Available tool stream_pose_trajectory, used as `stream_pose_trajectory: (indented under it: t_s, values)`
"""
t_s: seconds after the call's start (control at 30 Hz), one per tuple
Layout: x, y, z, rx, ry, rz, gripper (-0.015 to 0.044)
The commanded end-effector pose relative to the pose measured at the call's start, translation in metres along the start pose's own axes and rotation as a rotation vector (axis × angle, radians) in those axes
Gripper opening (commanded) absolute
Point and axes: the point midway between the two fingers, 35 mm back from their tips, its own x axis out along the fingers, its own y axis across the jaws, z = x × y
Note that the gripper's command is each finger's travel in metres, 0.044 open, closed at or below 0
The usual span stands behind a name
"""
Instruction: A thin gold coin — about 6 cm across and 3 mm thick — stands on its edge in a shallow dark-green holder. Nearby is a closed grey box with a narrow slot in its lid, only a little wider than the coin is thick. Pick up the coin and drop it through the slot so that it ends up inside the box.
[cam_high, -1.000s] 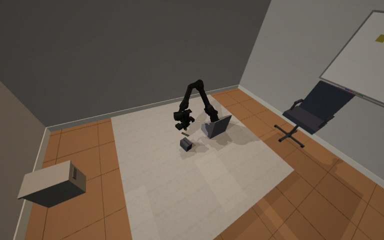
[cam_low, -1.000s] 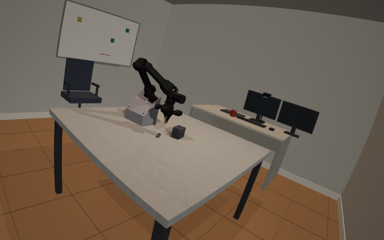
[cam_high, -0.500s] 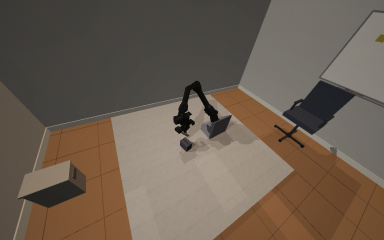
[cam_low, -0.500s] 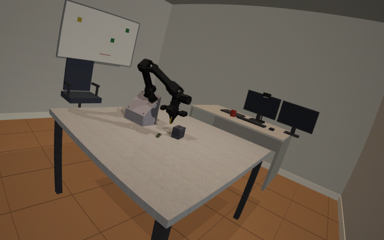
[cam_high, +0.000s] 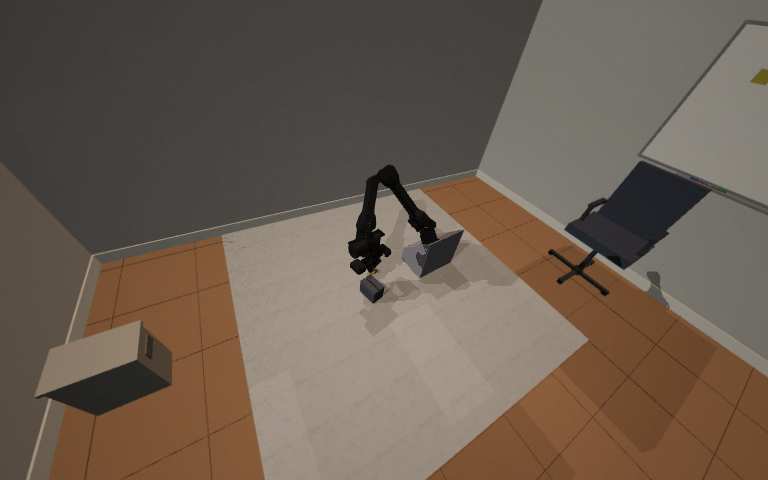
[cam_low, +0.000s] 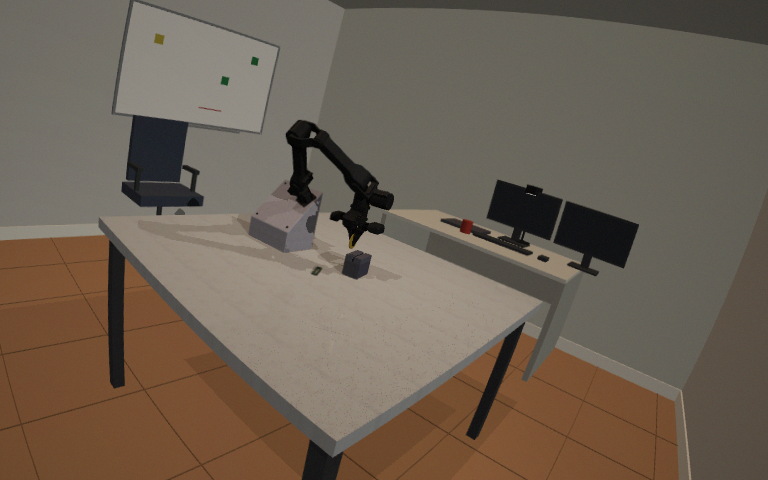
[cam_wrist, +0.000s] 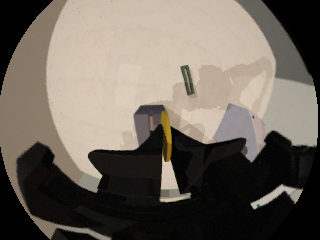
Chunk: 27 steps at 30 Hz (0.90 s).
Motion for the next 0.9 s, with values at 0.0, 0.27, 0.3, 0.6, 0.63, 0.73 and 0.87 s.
stream_pose_trajectory:
  t_s: [0.0,0.27,0.3,0.6,0.63,0.73,0.87]
  values:
    - [0.002,0.004,-0.009,0.002,0.002,-0.008,0.0000]
    - [0.003,0.014,-0.028,0.003,-0.004,-0.008,0.0000]
    - [0.003,0.015,-0.030,0.003,-0.004,-0.008,0.0000]
    - [0.001,0.018,-0.034,0.000,-0.009,0.001,0.0000]
    - [0.001,0.018,-0.034,0.000,-0.009,0.001,0.0000]
    - [0.001,0.018,-0.034,0.000,-0.009,0.001,0.0000]
    - [0.001,0.018,-0.034,0.000,-0.009,0.001,0.0000]
